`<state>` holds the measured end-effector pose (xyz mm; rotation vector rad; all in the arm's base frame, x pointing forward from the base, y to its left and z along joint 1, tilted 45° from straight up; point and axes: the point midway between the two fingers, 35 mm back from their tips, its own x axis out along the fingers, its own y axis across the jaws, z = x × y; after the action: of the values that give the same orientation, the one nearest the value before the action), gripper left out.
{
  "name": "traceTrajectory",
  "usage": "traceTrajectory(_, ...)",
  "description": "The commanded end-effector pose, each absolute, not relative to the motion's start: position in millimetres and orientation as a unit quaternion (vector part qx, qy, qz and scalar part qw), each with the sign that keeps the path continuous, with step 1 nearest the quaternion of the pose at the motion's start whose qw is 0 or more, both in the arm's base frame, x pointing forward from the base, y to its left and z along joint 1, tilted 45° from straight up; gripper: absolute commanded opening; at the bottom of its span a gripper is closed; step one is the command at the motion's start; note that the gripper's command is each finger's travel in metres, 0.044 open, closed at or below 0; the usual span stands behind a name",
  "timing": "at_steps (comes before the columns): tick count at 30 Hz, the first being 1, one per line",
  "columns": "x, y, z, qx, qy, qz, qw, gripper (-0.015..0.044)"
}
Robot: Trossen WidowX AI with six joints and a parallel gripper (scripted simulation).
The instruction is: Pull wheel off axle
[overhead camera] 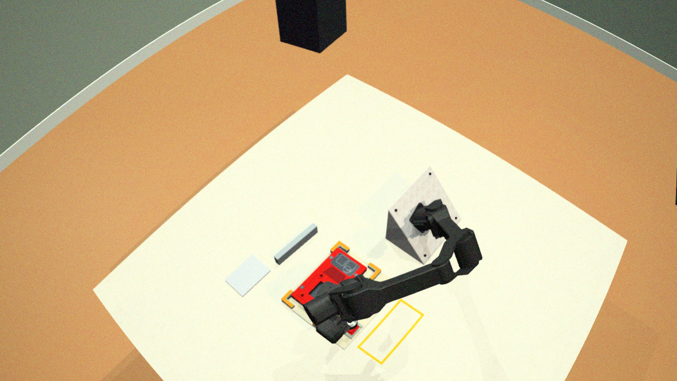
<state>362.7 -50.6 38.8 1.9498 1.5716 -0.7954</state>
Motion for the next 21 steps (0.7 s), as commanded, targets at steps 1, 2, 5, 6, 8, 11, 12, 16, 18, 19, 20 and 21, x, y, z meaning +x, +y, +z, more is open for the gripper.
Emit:
traceTrajectory(1, 363.0, -53.5, 41.8, 0.719, 0.577, -0.291, 0.258, 0.0)
traceTrajectory(2, 363.0, -53.7, 42.0, 0.719, 0.577, -0.291, 0.258, 0.0)
traceTrajectory(5, 362.8, -54.4, 42.7, 0.719, 0.577, -0.291, 0.258, 0.0)
traceTrajectory(6, 362.8, -54.6, 42.9, 0.719, 0.576, -0.291, 0.258, 0.0)
traceTrajectory(8, 362.7, -55.1, 43.4, 0.719, 0.576, -0.291, 0.258, 0.0)
traceTrajectory(11, 362.5, -55.8, 44.1, 0.719, 0.576, -0.291, 0.257, 0.0)
traceTrajectory(12, 362.5, -56.0, 44.3, 0.719, 0.576, -0.291, 0.257, 0.0)
traceTrajectory(16, 362.3, -56.9, 45.2, 0.719, 0.576, -0.291, 0.257, 0.0)
traceTrajectory(18, 362.1, -57.4, 45.7, 0.719, 0.576, -0.291, 0.257, 0.0)
traceTrajectory(19, 362.1, -57.6, 45.9, 0.719, 0.576, -0.291, 0.257, 0.0)
traceTrajectory(20, 362.0, -57.8, 46.2, 0.719, 0.576, -0.291, 0.257, 0.0)
traceTrajectory(21, 362.0, -58.0, 46.4, 0.719, 0.576, -0.291, 0.257, 0.0)
